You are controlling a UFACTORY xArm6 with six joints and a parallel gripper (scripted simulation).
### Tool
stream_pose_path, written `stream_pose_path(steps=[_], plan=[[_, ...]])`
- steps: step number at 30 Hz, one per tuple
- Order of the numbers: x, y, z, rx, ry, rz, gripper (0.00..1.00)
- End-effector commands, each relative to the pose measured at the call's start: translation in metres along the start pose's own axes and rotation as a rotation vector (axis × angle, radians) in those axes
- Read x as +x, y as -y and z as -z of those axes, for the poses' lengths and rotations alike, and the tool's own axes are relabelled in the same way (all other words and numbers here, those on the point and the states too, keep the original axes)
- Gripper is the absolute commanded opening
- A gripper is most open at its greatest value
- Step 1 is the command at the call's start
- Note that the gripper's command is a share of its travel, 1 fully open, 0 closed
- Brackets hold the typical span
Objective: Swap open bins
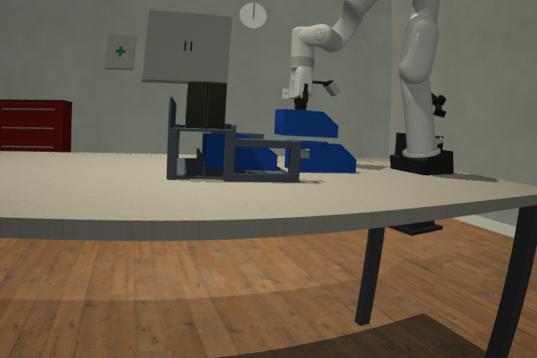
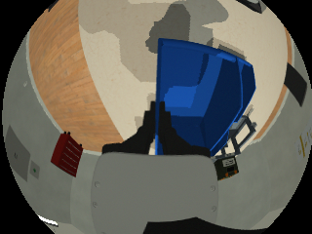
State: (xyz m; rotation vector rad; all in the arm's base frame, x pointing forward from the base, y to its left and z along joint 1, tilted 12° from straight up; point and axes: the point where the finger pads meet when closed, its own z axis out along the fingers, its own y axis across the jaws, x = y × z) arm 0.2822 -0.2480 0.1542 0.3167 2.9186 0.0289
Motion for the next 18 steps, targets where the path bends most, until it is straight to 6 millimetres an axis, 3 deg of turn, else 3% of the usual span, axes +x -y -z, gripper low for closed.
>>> stream_pose_path(steps=[1,18], plan=[[-0.001,0.001,0.0,0.002,0.003,0.0,0.0],[-0.001,0.001,-0.032,0.002,0.003,0.0,0.0]])
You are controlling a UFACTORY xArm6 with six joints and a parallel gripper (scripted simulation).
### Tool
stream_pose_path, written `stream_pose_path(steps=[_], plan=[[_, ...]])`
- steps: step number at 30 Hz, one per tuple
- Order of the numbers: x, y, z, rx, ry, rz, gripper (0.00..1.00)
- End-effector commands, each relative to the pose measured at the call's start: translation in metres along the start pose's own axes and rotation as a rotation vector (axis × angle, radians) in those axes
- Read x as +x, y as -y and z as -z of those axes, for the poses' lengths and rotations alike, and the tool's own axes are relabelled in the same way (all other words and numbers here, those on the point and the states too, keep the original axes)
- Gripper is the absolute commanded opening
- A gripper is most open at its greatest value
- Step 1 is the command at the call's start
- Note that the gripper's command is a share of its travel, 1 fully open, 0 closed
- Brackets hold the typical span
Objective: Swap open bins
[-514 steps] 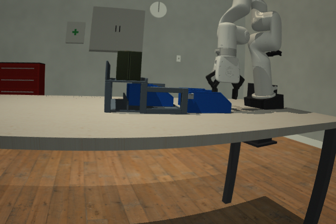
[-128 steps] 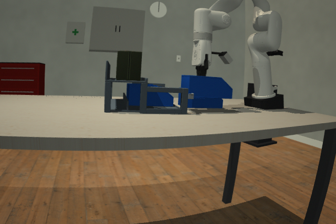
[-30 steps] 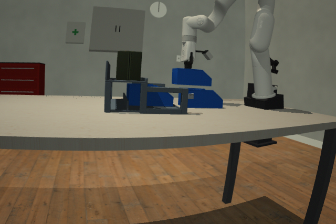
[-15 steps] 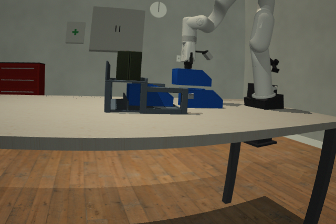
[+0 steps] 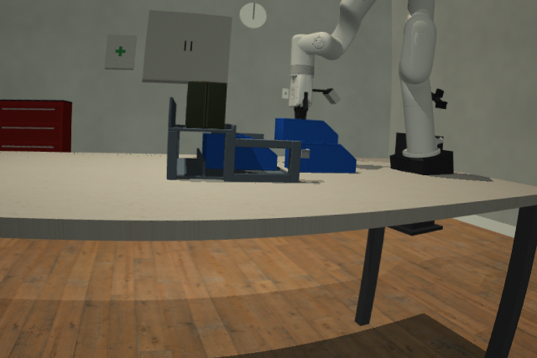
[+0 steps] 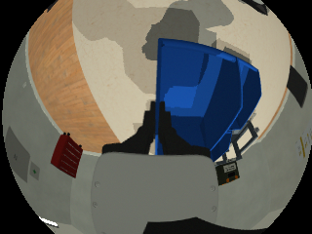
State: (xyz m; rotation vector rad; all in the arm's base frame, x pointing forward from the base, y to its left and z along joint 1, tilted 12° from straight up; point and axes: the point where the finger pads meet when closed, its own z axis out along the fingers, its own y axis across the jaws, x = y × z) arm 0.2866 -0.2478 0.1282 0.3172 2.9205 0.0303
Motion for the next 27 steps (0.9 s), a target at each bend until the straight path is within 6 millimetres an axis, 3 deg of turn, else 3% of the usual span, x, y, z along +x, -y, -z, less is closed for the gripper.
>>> stream_pose_path(steps=[1,14,27], plan=[[-0.002,0.001,-0.009,0.003,0.005,0.001,0.0],[-0.002,0.002,-0.043,0.003,0.005,0.001,0.0],[-0.002,0.002,-0.05,0.003,0.005,0.001,0.0]])
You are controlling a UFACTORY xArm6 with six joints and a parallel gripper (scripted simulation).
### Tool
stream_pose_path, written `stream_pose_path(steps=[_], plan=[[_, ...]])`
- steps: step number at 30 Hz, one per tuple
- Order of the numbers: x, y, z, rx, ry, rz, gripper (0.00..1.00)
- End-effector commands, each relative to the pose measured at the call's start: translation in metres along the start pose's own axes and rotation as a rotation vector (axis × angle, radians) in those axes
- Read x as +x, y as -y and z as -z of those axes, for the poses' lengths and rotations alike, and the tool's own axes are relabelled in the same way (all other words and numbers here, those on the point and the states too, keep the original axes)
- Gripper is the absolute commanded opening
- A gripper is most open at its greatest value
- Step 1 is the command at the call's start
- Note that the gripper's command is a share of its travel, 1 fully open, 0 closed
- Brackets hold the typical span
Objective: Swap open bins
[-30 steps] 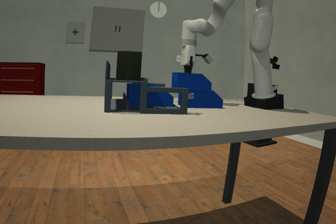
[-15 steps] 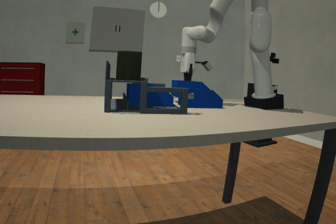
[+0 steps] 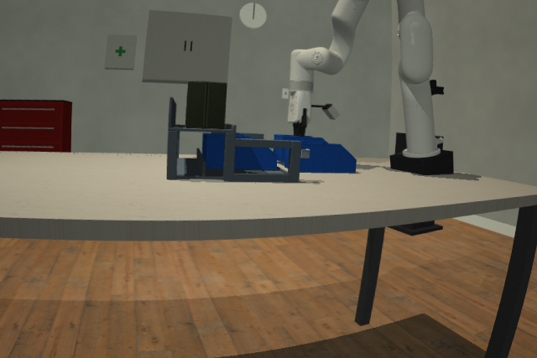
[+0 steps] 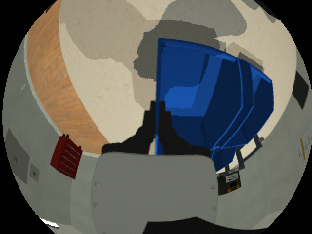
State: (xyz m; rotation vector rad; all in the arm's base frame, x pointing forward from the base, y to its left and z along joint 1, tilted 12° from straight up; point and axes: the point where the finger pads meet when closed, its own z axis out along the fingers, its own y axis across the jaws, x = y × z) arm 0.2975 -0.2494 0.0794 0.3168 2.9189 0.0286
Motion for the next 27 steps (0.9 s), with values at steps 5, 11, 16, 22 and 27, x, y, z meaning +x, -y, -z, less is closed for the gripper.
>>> stream_pose_path(steps=[5,11,16,22,27], plan=[[-0.0014,0.0007,0.0001,0.002,0.003,0.0,0.0],[-0.0014,0.0007,0.0001,0.002,0.003,0.0,0.0],[-0.0014,0.0007,-0.0008,0.002,0.003,0.0,0.0],[-0.0014,0.0006,-0.004,0.002,0.003,0.0,0.0],[-0.0014,0.0006,-0.0065,0.002,0.003,0.0,0.0]])
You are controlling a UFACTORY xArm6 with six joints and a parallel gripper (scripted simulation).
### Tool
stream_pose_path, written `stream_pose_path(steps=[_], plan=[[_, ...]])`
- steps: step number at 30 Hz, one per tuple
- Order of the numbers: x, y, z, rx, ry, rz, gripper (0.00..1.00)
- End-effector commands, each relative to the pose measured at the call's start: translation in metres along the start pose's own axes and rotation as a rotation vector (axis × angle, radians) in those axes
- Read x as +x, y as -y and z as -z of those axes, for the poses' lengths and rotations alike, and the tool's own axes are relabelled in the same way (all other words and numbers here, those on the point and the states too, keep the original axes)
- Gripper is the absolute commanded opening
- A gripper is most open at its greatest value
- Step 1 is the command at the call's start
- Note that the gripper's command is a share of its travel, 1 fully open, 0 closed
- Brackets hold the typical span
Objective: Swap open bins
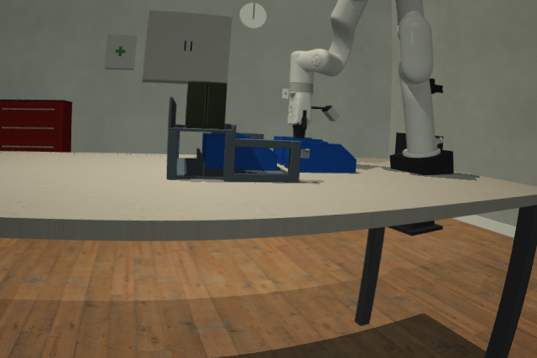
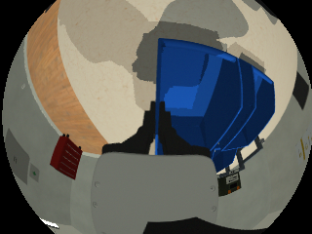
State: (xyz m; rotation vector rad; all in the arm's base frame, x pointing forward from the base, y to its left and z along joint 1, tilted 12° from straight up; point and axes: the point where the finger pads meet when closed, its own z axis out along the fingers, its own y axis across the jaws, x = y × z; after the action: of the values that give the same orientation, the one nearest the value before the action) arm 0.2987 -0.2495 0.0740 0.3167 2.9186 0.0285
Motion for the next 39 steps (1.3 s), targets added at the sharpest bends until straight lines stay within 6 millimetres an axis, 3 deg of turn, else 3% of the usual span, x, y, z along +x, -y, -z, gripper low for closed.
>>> stream_pose_path(steps=[1,16,17,39], plan=[[-0.0013,0.0006,-0.0014,0.002,0.003,0.0,0.0],[-0.0013,0.0006,-0.0019,0.002,0.003,0.0,0.0],[-0.0013,0.0006,-0.0019,0.002,0.003,0.0,0.26],[-0.0013,0.0006,-0.0019,0.002,0.003,0.0,0.26]])
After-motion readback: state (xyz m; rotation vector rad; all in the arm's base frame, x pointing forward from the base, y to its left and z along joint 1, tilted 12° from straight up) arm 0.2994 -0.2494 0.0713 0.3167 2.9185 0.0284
